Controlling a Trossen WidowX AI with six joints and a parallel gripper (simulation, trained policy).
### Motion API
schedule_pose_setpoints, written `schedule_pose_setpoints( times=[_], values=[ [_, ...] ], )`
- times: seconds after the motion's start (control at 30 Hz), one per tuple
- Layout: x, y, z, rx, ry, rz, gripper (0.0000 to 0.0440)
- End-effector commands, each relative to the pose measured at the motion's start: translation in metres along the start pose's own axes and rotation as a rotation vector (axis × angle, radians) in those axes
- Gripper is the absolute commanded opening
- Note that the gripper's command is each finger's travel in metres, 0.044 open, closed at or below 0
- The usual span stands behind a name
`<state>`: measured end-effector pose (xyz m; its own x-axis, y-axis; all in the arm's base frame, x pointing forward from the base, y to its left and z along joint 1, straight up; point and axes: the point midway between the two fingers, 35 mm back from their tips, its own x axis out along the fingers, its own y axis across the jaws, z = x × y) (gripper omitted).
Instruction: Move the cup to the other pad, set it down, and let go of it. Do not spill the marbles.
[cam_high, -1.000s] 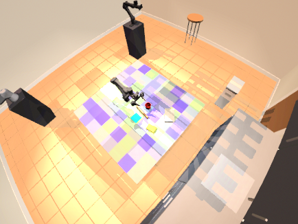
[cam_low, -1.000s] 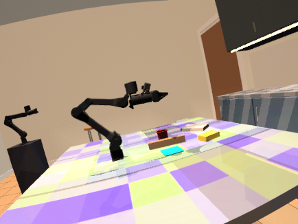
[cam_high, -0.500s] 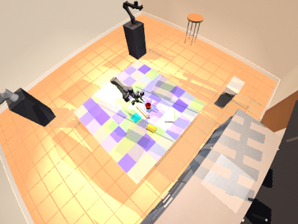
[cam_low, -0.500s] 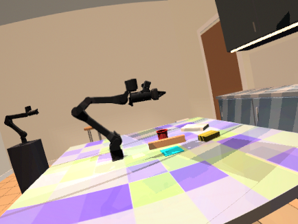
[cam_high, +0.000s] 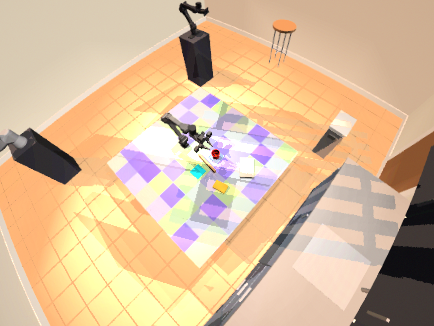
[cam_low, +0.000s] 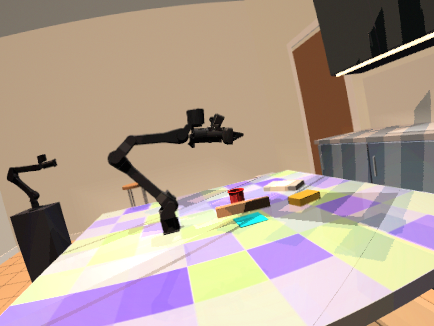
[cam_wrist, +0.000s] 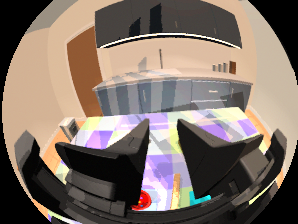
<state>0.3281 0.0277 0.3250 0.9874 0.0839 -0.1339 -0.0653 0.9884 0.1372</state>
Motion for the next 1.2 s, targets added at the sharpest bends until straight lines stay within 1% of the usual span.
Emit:
schedule_pose_setpoints(
  times=[0.0, 0.57, 1.17],
  values=[
    [0.006, 0.005, -0.001, 0.037, 0.047, 0.007, 0.0133],
    [0.020, 0.027, -0.006, 0.205, 0.249, 0.020, 0.0107],
    [0.030, 0.050, -0.019, 0.409, 0.490, -0.032, 0.0120]
  ],
)
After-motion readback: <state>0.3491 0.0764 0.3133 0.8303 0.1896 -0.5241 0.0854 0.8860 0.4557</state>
